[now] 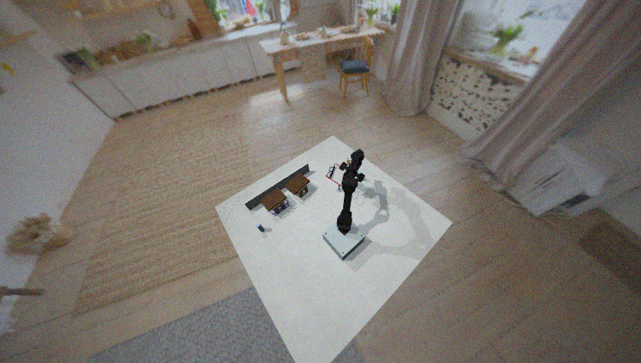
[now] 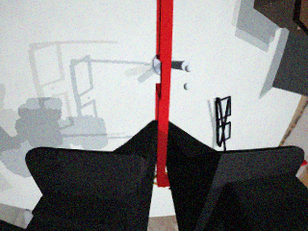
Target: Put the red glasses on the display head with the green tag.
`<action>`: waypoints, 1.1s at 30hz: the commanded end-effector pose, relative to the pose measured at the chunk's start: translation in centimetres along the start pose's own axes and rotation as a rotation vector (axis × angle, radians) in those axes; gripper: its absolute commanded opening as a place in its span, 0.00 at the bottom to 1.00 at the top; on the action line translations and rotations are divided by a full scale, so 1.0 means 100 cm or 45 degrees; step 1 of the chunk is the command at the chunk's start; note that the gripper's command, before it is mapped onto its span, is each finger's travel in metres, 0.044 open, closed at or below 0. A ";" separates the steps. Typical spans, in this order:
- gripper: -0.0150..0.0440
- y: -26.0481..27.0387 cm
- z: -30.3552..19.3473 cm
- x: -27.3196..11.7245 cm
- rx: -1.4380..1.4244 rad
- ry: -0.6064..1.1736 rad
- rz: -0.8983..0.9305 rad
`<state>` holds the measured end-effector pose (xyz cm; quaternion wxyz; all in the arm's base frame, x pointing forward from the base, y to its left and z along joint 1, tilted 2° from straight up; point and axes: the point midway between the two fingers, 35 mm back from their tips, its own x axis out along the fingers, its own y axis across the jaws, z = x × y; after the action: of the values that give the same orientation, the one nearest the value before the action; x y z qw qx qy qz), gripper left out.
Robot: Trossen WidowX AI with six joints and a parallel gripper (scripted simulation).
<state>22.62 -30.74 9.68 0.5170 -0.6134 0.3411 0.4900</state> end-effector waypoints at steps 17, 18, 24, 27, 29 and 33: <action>0.26 -0.023 0.057 -0.037 -0.141 -0.022 -0.400; 0.25 -0.023 0.057 -0.037 -0.141 -0.022 -0.400; 0.25 -0.023 0.057 -0.037 -0.141 -0.022 -0.400; 0.25 -0.023 0.057 -0.037 -0.141 -0.022 -0.400; 0.25 -0.023 0.057 -0.037 -0.141 -0.022 -0.400; 0.25 -0.023 0.057 -0.037 -0.141 -0.022 -0.400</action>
<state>22.33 -24.94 13.97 0.5559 -0.6830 0.2072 0.4260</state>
